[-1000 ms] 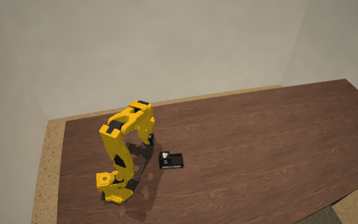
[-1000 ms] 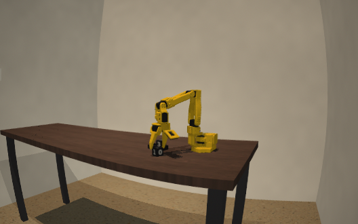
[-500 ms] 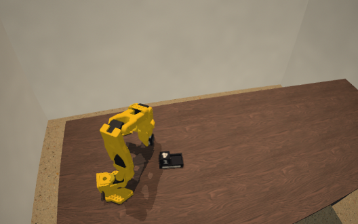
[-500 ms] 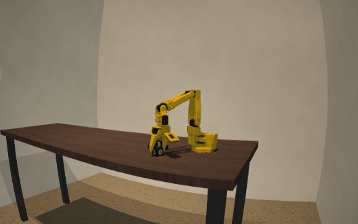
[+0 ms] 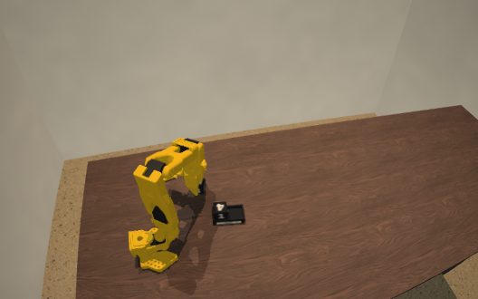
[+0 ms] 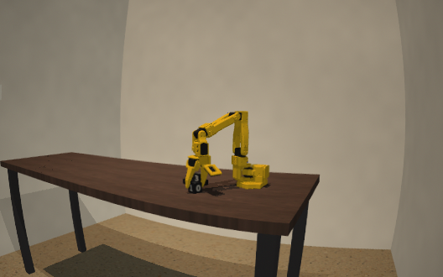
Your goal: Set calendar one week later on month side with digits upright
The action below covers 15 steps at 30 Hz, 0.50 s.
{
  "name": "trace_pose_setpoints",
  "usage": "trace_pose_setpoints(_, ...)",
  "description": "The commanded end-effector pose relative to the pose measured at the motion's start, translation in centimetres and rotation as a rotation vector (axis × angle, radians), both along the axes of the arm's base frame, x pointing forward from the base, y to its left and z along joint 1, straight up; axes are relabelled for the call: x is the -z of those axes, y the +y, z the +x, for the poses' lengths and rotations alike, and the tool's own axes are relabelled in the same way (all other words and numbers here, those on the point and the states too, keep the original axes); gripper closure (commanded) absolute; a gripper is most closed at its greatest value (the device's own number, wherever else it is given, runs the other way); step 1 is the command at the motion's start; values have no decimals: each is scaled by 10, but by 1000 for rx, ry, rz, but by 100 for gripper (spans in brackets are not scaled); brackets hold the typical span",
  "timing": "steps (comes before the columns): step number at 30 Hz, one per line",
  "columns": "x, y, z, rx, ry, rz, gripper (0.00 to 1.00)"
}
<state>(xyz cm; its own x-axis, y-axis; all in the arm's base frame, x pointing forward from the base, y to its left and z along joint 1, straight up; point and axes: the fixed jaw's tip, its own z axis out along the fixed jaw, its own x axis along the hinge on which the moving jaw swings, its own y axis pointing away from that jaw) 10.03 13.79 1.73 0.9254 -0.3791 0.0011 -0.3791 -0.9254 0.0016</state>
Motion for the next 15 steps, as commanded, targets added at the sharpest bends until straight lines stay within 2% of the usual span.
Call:
trace_pose_setpoints(1,-2,2,3,0,-10,16,67)
trace_pose_setpoints(15,-2,6,5,0,-10,16,75)
